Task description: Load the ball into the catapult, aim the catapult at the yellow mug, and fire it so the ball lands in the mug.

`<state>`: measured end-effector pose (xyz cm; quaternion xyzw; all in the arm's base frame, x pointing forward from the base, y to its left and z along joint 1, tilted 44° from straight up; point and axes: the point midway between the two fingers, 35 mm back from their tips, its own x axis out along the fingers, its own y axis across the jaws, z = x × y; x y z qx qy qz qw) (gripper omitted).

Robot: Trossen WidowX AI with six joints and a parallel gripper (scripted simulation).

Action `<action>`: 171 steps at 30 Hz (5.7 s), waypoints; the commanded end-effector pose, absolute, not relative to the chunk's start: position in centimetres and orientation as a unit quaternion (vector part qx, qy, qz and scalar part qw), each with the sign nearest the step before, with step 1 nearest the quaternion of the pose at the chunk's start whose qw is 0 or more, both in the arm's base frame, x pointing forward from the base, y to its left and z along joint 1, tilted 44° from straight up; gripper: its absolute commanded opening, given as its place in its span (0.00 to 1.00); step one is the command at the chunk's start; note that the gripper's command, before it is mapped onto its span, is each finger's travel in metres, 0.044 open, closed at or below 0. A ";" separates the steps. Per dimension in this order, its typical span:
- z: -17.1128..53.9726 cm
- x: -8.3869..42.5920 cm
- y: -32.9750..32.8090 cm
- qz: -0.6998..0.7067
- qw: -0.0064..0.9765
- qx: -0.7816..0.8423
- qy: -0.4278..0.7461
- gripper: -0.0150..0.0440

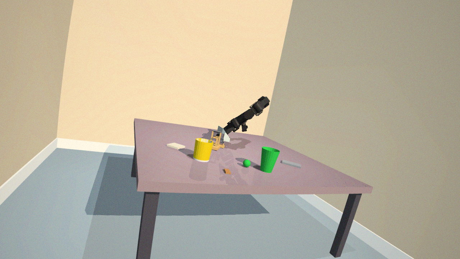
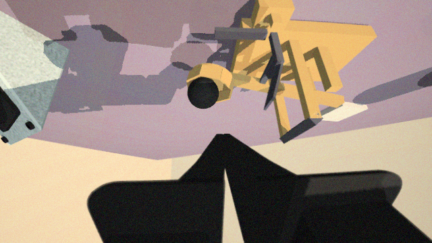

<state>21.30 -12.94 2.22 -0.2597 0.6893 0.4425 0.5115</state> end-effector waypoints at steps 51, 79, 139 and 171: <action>-4.2 22.2 -6.7 0.444 0.511 -0.257 0.689 0.25; 5.1 26.1 -10.6 0.410 0.545 -0.240 0.691 0.43; -0.8 41.7 -38.9 -0.111 0.812 0.372 0.435 1.00; -1.4 41.5 -41.9 -0.138 0.803 0.430 0.389 1.00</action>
